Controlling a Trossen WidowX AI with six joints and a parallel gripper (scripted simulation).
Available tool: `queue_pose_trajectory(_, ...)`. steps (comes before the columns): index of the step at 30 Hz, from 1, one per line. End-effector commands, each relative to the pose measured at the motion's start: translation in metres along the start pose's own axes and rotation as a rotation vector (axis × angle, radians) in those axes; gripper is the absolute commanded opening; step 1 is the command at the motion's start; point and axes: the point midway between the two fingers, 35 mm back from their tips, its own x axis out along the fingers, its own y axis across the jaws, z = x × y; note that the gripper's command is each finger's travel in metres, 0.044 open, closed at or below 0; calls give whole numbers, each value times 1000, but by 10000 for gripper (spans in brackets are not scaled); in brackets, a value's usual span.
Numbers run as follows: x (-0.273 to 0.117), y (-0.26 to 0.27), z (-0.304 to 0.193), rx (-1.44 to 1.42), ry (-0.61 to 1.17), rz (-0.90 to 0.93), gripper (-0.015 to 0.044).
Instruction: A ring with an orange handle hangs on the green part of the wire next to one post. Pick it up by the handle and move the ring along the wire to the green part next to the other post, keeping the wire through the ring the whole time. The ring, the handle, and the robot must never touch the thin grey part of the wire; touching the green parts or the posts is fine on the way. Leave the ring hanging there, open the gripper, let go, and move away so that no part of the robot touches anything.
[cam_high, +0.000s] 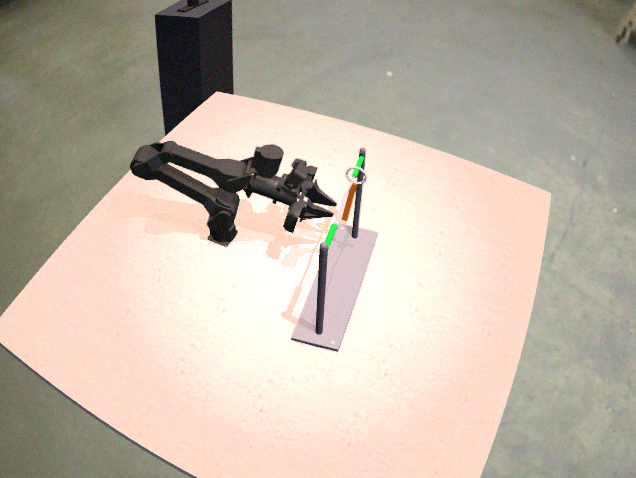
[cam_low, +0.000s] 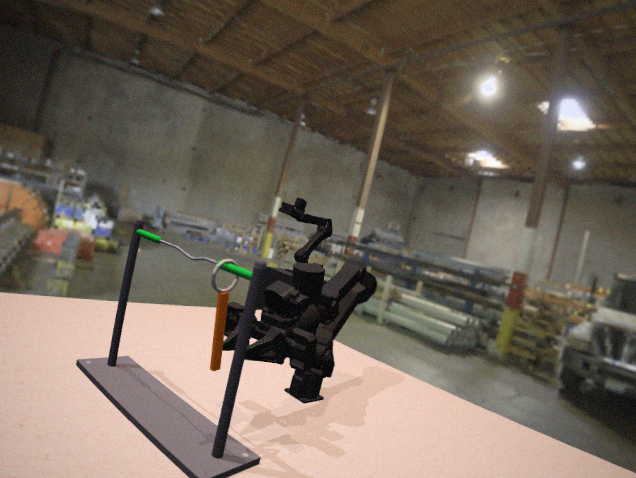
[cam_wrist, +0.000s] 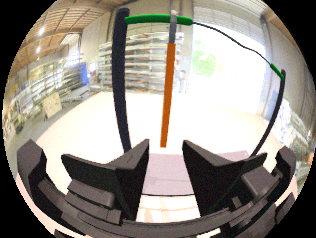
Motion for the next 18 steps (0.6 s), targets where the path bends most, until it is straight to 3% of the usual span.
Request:
queue_pose_trajectory(1, 0, -1, -1, 3, 1, -4, 160)
queue_pose_trajectory(12, 0, -1, -1, 3, 1, -4, 160)
queue_pose_trajectory(18, -24, 0, 0, 0, 3, 0, 317)
